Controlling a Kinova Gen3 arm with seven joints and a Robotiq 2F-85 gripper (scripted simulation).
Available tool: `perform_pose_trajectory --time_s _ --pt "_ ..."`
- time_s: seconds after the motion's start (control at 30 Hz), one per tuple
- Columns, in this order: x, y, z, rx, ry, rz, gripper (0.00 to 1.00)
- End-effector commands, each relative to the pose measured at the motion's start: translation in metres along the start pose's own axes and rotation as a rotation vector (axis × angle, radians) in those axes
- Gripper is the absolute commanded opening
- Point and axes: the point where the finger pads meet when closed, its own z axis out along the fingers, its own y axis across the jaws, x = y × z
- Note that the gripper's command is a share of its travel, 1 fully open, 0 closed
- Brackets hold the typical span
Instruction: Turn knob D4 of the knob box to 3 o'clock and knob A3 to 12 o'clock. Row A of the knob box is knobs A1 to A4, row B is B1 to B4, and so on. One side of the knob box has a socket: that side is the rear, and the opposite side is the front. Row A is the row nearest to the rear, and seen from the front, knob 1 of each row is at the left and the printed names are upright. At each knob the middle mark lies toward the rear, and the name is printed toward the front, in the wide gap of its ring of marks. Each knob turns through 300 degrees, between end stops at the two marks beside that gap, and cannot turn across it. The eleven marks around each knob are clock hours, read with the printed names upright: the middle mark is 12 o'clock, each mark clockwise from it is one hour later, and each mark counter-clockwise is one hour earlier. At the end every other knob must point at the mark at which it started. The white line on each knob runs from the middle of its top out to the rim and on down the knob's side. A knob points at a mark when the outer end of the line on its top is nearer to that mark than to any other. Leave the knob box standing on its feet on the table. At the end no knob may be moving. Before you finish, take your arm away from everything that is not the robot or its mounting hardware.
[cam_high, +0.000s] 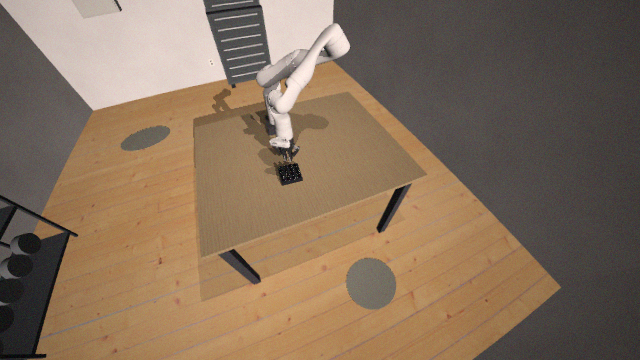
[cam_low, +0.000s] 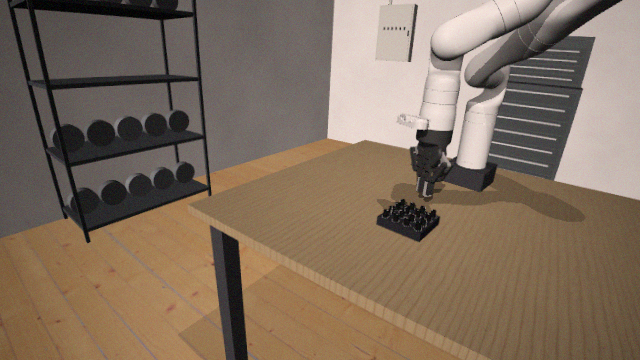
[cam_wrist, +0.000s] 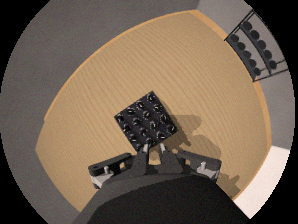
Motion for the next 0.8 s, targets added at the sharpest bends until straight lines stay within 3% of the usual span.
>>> perform_pose_trajectory --time_s 0.0,0.23,0.77 --pt "-0.0009 -0.0001 -0.0004 -0.004 -0.006 0.103 0.19" --pt "-0.0013 0.0011 -0.001 -0.007 -0.009 0.271 0.19" --pt "-0.002 0.0034 -0.004 -0.013 -0.01 0.834 0.19"
